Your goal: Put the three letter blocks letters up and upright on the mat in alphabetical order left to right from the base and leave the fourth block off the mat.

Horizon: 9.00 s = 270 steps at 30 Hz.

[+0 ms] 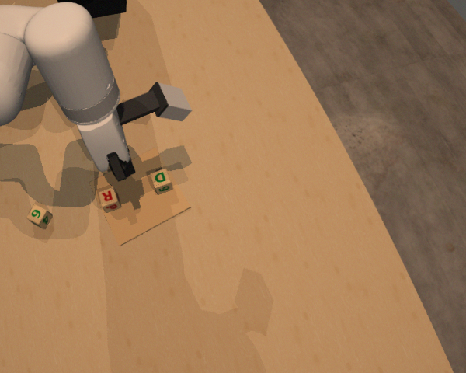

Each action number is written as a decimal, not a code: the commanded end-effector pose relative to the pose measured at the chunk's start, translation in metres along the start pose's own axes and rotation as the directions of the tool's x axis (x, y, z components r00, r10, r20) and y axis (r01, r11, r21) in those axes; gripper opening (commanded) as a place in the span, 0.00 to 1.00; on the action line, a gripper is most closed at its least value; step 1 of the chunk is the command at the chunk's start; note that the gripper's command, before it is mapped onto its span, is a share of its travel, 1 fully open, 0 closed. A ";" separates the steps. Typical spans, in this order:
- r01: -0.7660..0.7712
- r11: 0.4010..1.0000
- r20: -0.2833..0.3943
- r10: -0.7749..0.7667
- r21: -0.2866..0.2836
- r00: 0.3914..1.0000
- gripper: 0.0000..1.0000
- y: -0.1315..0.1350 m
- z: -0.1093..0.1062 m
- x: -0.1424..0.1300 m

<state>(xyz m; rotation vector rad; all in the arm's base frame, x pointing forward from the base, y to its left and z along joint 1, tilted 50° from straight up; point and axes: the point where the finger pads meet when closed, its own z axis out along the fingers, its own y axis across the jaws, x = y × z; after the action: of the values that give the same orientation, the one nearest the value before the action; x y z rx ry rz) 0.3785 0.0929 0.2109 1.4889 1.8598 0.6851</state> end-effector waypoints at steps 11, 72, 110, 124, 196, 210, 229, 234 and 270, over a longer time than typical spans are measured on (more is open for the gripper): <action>0.003 1.000 -0.001 -0.003 -0.003 1.000 0.27 0.000 0.000 0.000; 0.003 1.000 -0.001 -0.003 -0.011 1.000 0.27 0.003 0.098 0.001; 0.004 1.000 -0.001 -0.004 -0.011 1.000 0.27 0.003 0.098 0.001; 0.004 1.000 -0.001 -0.004 -0.011 1.000 0.27 0.004 0.098 0.000; 0.004 1.000 -0.001 -0.004 -0.011 1.000 0.27 0.004 0.102 0.000; 0.004 1.000 -0.001 -0.004 -0.011 1.000 0.43 0.004 0.102 0.000; 0.004 1.000 -0.001 -0.004 -0.011 1.000 0.47 0.004 0.097 0.000; 0.004 1.000 -0.001 -0.004 -0.011 1.000 0.47 0.004 0.086 0.000; 0.004 1.000 -0.001 -0.004 -0.011 1.000 1.00 0.003 0.012 0.000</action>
<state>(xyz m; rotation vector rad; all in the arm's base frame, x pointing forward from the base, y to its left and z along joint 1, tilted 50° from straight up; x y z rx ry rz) 0.3897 0.0936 0.2044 1.4795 1.8565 0.6916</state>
